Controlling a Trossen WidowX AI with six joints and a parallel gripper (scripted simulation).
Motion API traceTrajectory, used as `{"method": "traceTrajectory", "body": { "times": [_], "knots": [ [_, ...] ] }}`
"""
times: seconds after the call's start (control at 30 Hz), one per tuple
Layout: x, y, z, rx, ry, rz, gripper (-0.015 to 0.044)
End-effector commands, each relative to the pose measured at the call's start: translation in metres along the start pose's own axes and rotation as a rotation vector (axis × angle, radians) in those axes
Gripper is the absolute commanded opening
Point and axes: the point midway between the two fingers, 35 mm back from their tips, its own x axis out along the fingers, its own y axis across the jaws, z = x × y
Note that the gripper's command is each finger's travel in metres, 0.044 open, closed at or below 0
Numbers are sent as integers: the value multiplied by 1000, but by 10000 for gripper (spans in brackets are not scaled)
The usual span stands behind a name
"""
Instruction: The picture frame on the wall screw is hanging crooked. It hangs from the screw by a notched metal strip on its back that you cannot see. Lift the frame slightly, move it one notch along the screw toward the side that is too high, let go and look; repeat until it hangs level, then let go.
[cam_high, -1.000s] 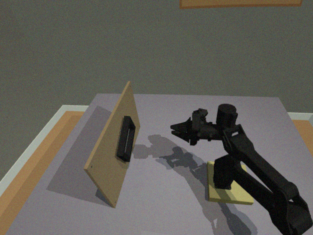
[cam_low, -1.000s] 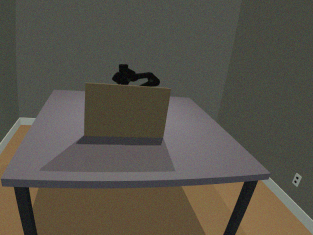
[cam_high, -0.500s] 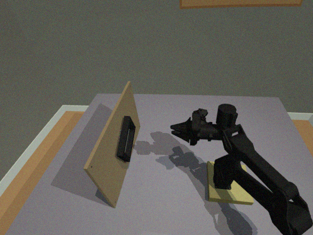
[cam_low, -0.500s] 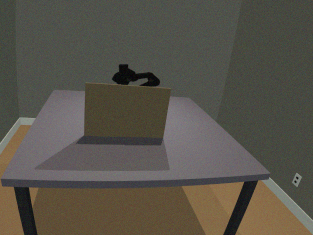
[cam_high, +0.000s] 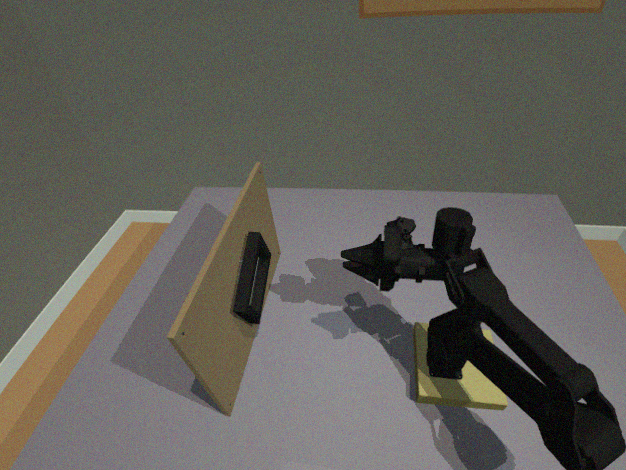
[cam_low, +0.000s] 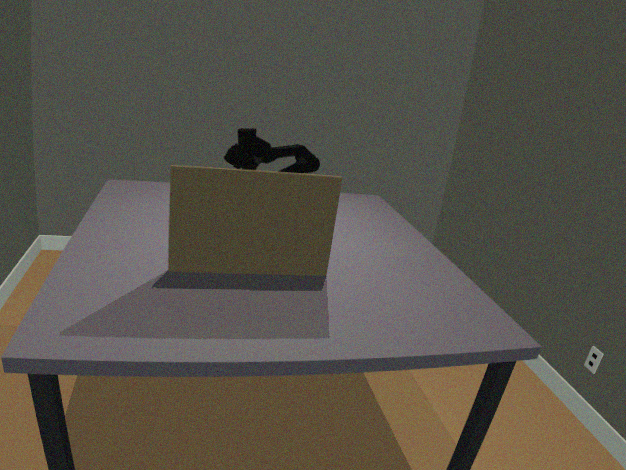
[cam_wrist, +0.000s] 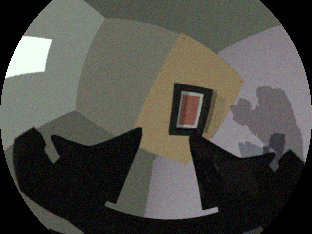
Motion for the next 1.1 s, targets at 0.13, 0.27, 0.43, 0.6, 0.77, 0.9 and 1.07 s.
{"method": "traceTrajectory", "body": {
  "times": [0.13,0.27,0.43,0.6,0.77,0.9,1.07],
  "knots": [
    [1,-1,0,0,0,0,260],
    [26,-13,2,-1,3,-3,260],
    [61,-26,-13,3,2,3,260],
    [75,-31,-27,8,0,9,260],
    [75,-31,-27,8,0,9,260],
    [75,-31,-27,8,0,9,260],
    [75,-31,-27,8,0,9,260]
  ]
}}
